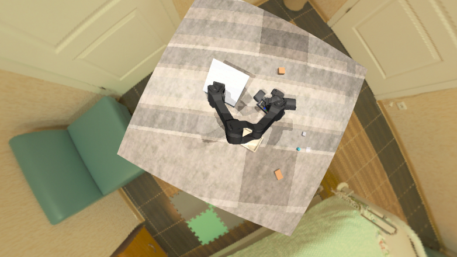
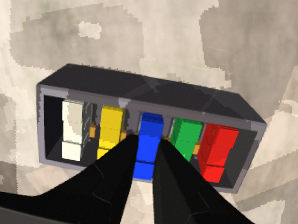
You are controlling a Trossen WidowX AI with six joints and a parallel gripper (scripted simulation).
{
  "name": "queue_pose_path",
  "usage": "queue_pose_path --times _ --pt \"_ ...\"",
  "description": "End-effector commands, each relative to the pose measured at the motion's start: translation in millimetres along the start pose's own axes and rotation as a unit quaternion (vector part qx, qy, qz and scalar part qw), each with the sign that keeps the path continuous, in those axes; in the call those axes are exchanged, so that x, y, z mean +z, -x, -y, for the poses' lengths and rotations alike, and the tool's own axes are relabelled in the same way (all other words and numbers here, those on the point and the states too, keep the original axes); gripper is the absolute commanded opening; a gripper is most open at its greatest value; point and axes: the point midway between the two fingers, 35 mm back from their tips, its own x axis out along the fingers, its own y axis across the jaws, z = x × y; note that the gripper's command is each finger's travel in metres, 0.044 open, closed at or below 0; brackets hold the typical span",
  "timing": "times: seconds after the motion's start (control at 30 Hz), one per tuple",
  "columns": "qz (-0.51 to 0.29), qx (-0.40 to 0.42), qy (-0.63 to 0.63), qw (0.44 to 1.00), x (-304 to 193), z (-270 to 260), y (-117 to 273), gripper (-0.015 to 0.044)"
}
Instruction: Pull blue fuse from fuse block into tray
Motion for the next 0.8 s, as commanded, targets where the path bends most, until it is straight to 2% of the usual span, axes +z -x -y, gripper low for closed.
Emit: queue_pose_path --times 0.0,0.77 --pt "0.000 0.000 -0.002 1.000 0.1 0.2 2.2 0.0000" --pt "0.000 0.000 -0.001 1.000 0.3 0.4 13.5 0.0000"
